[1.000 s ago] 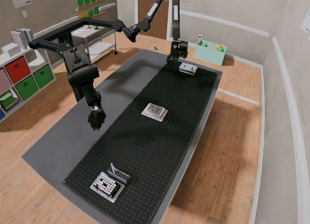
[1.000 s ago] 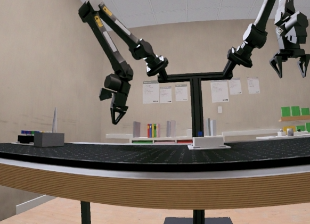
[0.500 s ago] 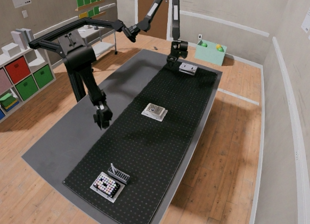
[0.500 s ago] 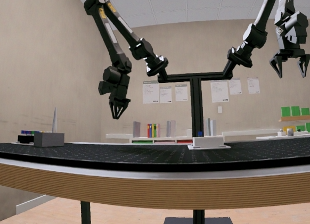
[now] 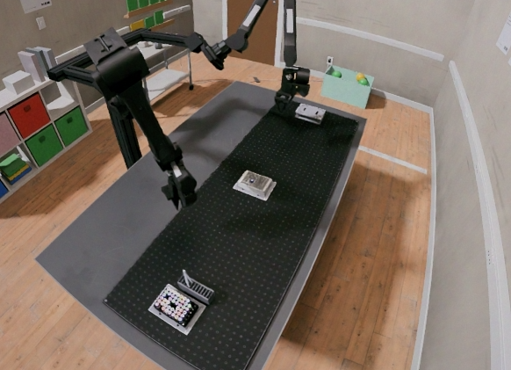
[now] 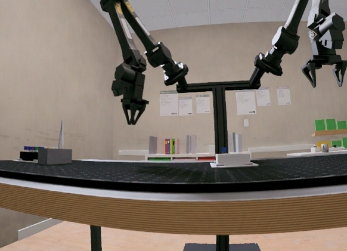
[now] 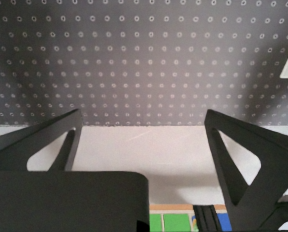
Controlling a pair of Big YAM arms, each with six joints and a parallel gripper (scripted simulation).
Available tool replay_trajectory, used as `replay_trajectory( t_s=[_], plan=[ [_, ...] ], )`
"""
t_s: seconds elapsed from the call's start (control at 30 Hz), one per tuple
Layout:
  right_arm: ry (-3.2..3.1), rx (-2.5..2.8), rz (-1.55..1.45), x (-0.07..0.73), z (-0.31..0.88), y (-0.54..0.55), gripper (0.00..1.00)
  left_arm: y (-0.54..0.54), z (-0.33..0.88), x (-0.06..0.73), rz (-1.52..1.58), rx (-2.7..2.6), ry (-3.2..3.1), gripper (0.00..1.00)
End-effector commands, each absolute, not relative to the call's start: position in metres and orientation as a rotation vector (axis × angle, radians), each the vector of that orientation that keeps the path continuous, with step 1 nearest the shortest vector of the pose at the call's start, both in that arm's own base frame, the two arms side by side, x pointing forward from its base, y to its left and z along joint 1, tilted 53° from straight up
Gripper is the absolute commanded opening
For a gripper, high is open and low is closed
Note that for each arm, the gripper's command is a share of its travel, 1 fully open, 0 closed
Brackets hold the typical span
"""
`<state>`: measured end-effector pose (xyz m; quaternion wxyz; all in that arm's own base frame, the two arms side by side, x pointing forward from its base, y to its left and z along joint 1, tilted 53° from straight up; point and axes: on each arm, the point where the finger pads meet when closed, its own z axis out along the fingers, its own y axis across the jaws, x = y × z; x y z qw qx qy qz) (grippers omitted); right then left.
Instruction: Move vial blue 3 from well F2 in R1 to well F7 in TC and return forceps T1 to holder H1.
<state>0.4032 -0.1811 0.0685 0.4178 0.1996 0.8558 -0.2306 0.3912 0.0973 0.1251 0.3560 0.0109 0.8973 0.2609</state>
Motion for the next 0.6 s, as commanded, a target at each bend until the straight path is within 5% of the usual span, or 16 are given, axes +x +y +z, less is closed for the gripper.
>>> replay_trajectory(
  t_s=[0.0,0.57],
  plan=[
    [2.176,0.403,-0.604,0.408,0.081,-0.166,0.24,0.097,0.129,0.393,0.675,0.033,2.304,1.0],
    [2.273,0.064,-0.659,0.403,0.117,-0.118,0.24,0.097,0.129,0.393,0.675,0.033,2.304,1.0]
  ],
)
